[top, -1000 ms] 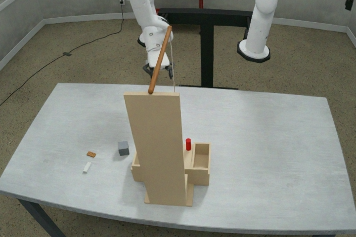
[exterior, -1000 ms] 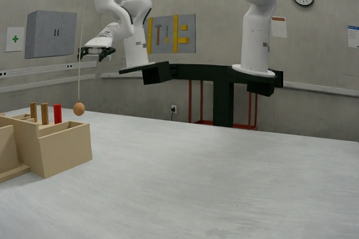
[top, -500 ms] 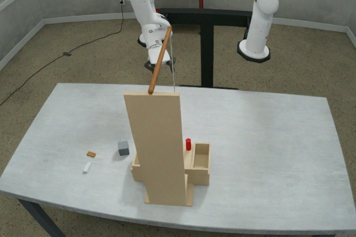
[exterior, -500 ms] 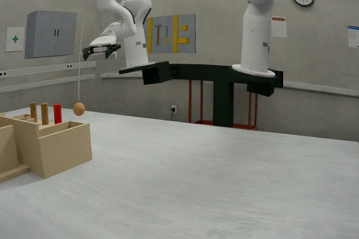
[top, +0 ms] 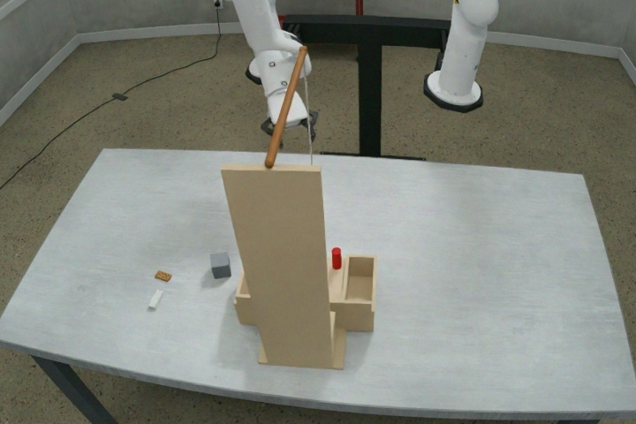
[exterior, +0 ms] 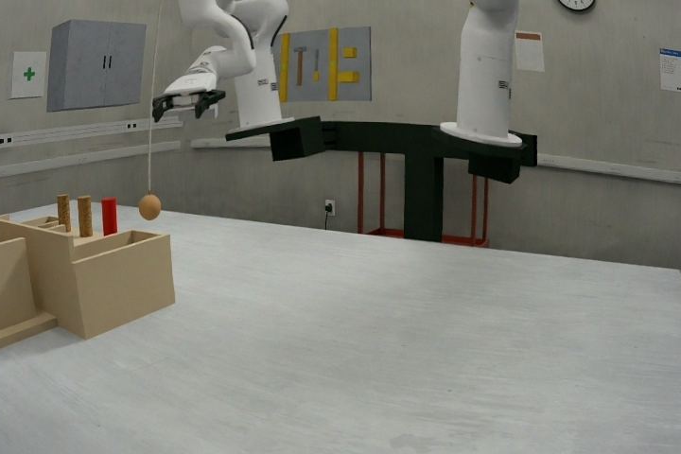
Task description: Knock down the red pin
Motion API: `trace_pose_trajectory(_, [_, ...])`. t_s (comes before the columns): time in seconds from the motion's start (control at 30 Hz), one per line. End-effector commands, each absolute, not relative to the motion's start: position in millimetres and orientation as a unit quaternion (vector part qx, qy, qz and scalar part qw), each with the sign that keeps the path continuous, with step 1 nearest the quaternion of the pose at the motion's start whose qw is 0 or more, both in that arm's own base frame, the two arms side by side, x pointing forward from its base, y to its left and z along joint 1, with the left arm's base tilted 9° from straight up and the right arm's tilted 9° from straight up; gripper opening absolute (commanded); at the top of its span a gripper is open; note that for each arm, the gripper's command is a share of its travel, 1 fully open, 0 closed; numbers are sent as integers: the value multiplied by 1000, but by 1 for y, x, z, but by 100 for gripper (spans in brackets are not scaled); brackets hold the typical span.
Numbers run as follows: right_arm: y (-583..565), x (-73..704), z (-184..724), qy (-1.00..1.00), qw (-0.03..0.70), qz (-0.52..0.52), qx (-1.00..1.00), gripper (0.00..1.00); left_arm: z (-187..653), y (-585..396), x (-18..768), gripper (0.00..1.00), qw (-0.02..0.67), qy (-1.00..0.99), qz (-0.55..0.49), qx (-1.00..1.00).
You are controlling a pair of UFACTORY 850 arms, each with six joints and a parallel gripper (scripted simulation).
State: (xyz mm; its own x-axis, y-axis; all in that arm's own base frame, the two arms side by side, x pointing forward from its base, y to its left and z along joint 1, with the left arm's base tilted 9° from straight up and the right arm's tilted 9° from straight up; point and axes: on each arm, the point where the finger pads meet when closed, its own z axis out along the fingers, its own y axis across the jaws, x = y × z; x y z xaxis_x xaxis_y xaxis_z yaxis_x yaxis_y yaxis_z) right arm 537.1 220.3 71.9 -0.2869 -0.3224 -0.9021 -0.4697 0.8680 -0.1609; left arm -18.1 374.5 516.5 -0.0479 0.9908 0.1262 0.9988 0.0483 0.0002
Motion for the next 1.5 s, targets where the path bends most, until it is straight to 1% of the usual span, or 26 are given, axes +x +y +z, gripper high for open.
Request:
trace_pose_trajectory(0.0, [229,555,64,799,544,68,-248,100,518,375,-18,100,47,-723,-44,-688])
trace_pose_trajectory(0.37, [251,604,40,799,544,68,-248,100,518,375,-18,100,47,-723,-44,-688])
trace_pose_trajectory(0.63, [258,620,33,799,544,68,-248,100,518,375,-18,100,47,-723,-44,-688])
trace_pose_trajectory(1.47, [261,625,30,799,544,68,-248,100,518,375,-18,100,47,-723,-44,-688])
